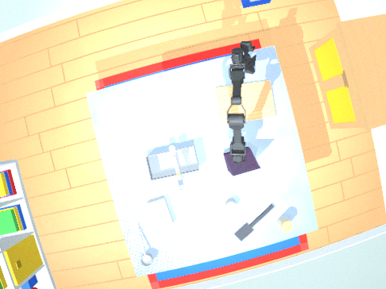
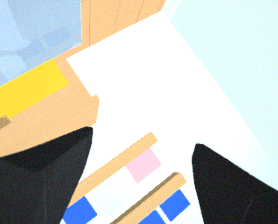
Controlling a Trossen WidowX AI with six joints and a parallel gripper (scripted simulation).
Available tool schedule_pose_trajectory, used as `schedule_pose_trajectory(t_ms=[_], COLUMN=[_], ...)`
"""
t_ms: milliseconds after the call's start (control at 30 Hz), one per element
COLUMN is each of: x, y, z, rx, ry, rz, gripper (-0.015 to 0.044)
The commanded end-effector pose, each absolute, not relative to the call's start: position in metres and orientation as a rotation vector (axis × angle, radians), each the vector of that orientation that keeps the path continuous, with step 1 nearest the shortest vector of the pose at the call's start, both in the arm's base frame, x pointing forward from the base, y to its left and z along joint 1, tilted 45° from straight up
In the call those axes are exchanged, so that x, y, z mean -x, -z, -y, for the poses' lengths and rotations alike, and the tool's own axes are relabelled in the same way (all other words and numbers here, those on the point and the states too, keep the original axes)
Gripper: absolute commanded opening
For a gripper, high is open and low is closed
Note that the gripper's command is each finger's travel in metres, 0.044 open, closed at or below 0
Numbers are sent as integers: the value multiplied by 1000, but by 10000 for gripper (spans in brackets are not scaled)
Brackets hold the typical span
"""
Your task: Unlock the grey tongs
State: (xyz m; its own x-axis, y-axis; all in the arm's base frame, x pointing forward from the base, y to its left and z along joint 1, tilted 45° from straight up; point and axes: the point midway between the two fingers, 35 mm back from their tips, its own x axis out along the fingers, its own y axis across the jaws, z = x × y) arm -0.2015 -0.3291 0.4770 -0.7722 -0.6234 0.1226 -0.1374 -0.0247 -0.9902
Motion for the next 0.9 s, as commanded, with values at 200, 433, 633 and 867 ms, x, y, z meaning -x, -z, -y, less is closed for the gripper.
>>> schedule_pose_trajectory(t_ms=[200, 433, 633, 867], x=[84, -1, -85, -181], y=[-429, -402, -374, -338], z=[393, 409, 407, 372], rx=[928, 1005, 1082, 1179], ry=[1578, 1402, 1213, 980], rz=[-1674, -1541, -1423, -1310], gripper=[260, 260, 260, 260])
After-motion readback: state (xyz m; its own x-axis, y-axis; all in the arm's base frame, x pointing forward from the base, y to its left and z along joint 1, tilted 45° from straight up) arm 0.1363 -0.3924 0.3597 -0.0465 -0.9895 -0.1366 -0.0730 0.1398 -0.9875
